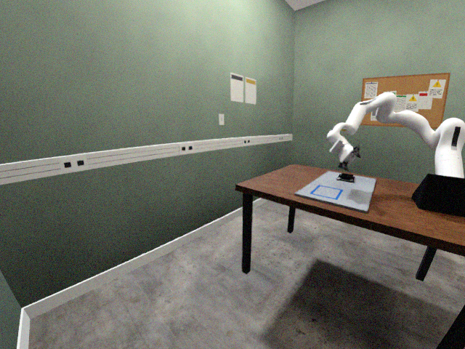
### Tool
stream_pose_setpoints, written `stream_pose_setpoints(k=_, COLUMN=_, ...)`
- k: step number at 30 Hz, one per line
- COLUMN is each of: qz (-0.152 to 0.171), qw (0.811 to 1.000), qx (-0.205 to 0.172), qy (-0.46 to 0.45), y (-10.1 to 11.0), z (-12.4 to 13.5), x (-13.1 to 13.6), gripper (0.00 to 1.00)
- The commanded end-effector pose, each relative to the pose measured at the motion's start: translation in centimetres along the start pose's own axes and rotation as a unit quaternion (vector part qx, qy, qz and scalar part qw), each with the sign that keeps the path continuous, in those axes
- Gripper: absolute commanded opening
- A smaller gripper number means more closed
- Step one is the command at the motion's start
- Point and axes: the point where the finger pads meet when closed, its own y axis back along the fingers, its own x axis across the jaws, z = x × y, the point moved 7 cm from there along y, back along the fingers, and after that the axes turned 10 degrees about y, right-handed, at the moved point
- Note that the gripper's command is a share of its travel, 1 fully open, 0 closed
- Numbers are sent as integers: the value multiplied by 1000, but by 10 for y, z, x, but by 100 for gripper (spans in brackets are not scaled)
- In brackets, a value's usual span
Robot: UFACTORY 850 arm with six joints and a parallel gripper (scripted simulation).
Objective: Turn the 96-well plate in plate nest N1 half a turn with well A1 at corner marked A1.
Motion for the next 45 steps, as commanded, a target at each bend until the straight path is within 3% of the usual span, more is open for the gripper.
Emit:
stream_pose_setpoints(k=1, qz=0, qw=1000, qx=0, qy=1, y=0, z=-1, x=0, gripper=100)
stream_pose_setpoints(k=17, qz=0, qw=1000, qx=0, qy=1, y=0, z=-1, x=0, gripper=100)
stream_pose_setpoints(k=23, qz=10, qw=996, qx=-38, qy=-81, y=15, z=14, x=-4, gripper=100)
stream_pose_setpoints(k=34, qz=31, qw=983, qx=-74, qy=-162, y=29, z=30, x=-6, gripper=100)
stream_pose_setpoints(k=45, qz=73, qw=954, qx=-114, qy=-269, y=51, z=51, x=-7, gripper=100)
